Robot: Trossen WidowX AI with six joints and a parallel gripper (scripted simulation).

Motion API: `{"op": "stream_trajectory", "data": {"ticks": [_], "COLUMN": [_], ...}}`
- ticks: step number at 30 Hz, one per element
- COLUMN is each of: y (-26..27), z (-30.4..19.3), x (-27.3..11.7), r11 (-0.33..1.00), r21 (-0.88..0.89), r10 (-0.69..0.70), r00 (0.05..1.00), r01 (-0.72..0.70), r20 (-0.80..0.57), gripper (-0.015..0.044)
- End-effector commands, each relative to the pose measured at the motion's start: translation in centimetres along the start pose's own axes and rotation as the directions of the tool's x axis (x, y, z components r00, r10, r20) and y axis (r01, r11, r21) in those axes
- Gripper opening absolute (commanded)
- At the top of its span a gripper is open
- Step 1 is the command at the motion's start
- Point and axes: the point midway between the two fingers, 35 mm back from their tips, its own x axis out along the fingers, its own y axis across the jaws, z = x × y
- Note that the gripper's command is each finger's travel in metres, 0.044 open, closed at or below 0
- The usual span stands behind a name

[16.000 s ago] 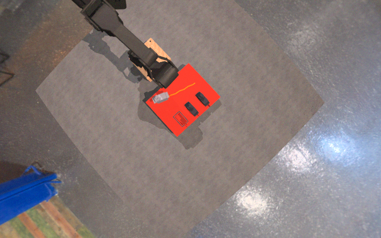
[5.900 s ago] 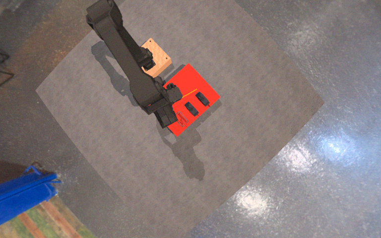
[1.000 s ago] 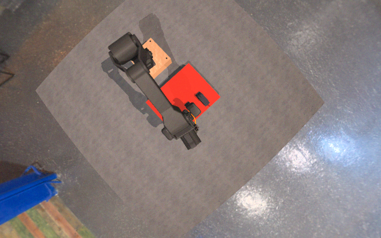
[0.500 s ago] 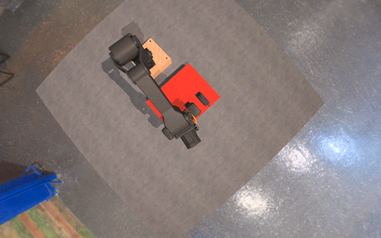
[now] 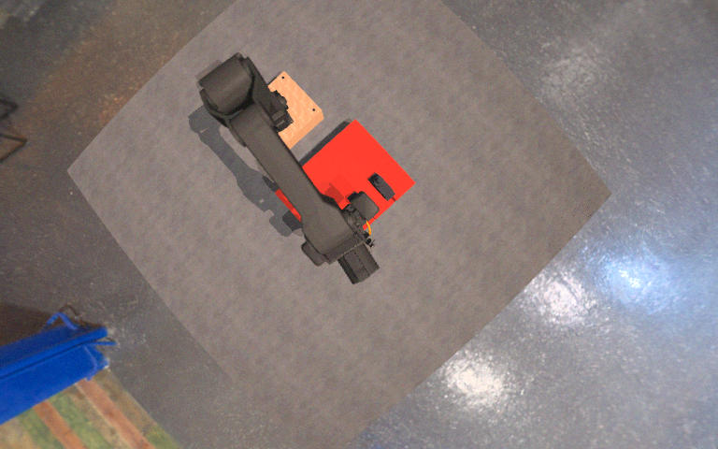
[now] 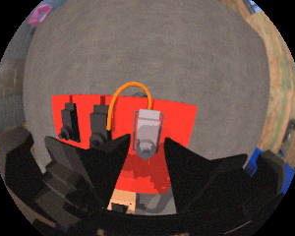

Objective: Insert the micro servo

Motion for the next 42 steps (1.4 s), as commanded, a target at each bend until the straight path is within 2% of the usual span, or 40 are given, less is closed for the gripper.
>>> {"op": "stream_trajectory", "data": {"ticks": [1,9,12,20,26,42], "y": [0.0,-0.2,-0.1,0.0,0.0,0.0], "z": [-0.5,-7.6,-10.4,-10.5,-10.3,-10.4], "x": [-0.3,-5.3,-6.6,-7.2,-11.4,-11.5], "r11": [1.0,1.0,1.0,1.0,1.0,1.0], "r21": [0.0,0.001,0.002,0.002,0.006,0.006], "r10": [0.0,0.001,0.001,0.001,-0.002,-0.002], "r00": [1.0,1.0,1.0,1.0,1.0,1.0], "r01": [0.0,-0.001,-0.001,-0.001,0.002,0.002], "r20": [-0.003,-0.012,-0.015,-0.014,-0.006,-0.005], "gripper": [0.024,0.044,0.044,0.044,0.044,0.044]}}
